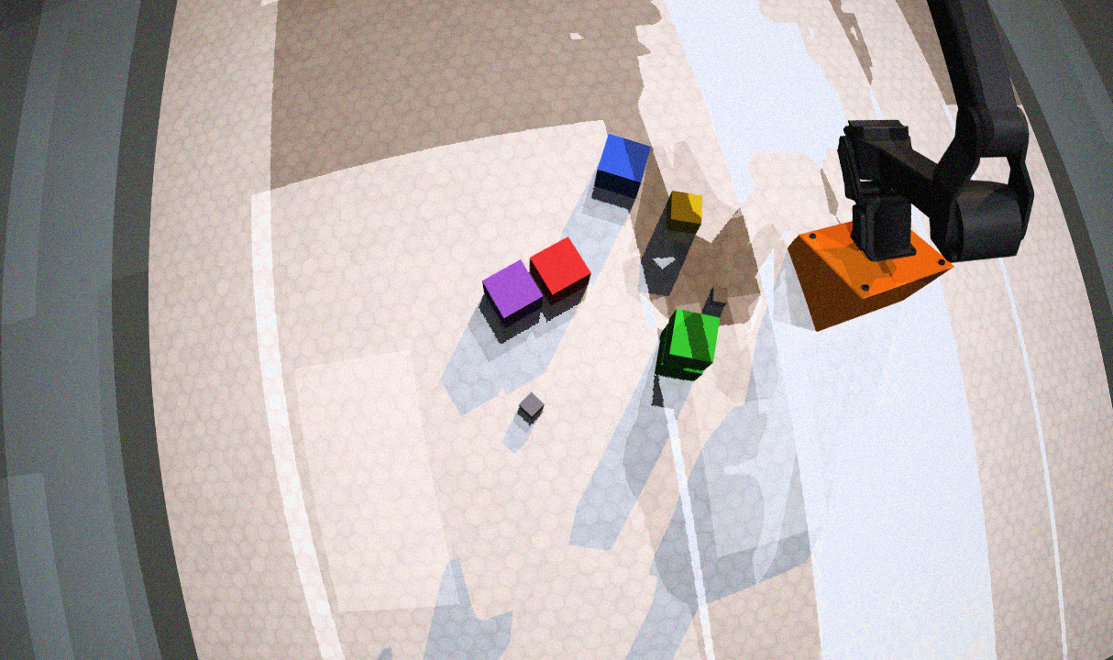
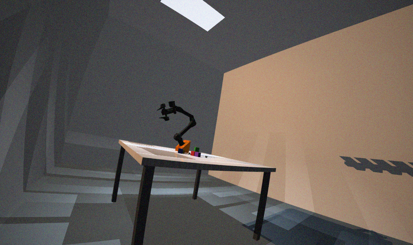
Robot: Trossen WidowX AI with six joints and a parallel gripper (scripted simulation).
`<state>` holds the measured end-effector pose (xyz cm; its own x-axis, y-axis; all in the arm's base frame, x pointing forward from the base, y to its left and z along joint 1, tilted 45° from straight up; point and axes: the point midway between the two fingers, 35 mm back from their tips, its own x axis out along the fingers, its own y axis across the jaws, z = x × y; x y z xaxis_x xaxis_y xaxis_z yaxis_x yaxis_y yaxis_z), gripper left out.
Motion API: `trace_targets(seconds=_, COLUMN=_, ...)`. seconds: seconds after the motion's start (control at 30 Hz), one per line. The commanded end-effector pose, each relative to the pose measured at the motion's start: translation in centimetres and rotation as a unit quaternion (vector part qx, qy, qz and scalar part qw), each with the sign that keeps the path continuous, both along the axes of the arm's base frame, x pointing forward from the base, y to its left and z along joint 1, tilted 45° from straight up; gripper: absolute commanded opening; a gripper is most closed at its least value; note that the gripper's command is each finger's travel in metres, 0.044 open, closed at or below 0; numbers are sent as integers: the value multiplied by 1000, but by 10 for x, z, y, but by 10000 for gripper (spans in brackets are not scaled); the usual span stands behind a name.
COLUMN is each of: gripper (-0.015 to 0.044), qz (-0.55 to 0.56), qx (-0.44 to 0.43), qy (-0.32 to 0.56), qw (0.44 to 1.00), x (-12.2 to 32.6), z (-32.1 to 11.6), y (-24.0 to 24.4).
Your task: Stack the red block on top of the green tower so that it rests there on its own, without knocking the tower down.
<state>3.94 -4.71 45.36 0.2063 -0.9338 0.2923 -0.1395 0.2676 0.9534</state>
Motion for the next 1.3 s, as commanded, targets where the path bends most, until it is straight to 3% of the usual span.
trace_targets(seconds=0.0, gripper=426, qz=1, qx=2, qy=1, qw=1000, x=0, z=0, y=-1)
trace_targets(seconds=0.3, gripper=440, qz=38, qx=82, qy=68, qw=994, x=1, z=-12, y=-51)
trace_targets(seconds=0.67, gripper=440, qz=108, qx=160, qy=211, qw=958, x=35, z=-44, y=-106)
trace_targets(seconds=1.27, gripper=440, qz=237, qx=209, qy=496, qw=809, x=136, z=-119, y=-140)
